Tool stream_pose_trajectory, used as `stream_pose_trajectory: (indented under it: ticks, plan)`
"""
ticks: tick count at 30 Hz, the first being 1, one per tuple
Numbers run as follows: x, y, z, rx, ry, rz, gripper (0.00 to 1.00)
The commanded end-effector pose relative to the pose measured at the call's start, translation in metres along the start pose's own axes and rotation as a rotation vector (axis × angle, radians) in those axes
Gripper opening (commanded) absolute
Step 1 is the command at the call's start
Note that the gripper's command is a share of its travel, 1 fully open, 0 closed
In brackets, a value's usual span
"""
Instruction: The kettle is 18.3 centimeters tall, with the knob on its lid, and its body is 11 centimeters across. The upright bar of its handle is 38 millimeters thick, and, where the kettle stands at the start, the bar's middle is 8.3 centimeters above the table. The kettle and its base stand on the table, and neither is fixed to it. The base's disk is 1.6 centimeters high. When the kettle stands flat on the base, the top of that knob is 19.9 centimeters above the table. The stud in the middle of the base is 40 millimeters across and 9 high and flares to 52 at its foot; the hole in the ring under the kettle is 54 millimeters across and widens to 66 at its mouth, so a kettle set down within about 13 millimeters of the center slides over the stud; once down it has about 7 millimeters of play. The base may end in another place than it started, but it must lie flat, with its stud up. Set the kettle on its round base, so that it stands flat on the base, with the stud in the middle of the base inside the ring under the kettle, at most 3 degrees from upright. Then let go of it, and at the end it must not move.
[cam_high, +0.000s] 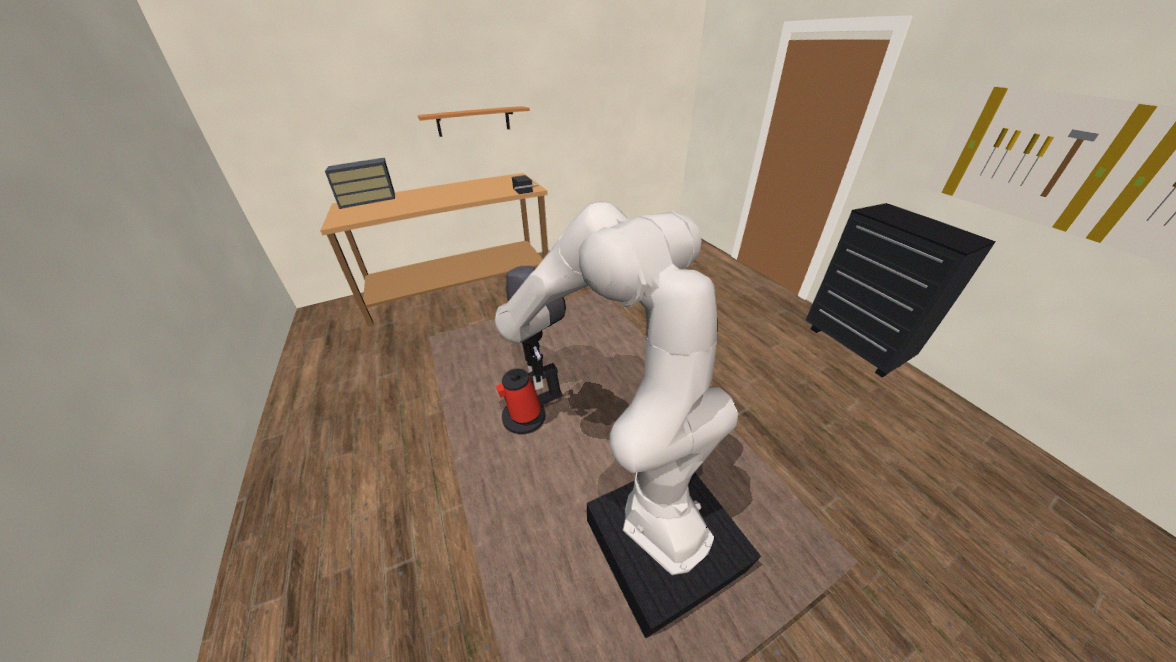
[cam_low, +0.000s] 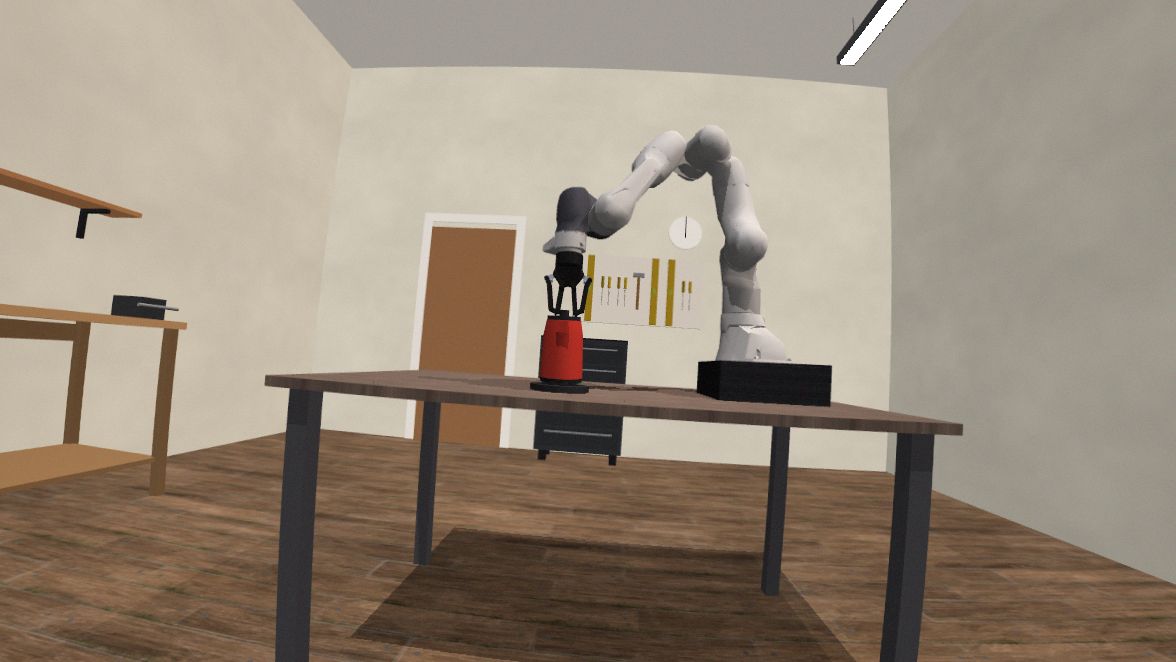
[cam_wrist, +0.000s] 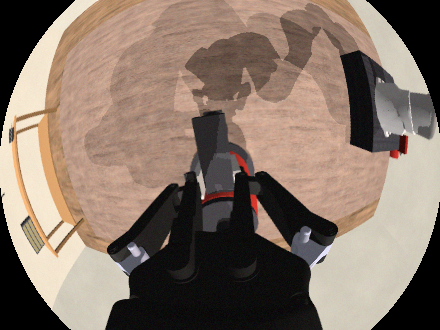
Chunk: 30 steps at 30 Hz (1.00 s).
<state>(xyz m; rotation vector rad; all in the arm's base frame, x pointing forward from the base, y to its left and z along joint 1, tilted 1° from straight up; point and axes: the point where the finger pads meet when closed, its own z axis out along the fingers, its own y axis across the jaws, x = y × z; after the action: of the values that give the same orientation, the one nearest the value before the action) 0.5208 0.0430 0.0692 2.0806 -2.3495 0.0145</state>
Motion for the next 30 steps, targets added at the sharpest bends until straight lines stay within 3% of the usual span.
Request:
stream_pose_trajectory:
  ticks: [1, 30]
  plan:
    - [0.0017, -0.0041, -0.0021, 0.011, 0.001, 0.006, 0.00]
    - [0.0017, -0.0041, 0.0023, 0.011, 0.001, 0.006, 0.00]
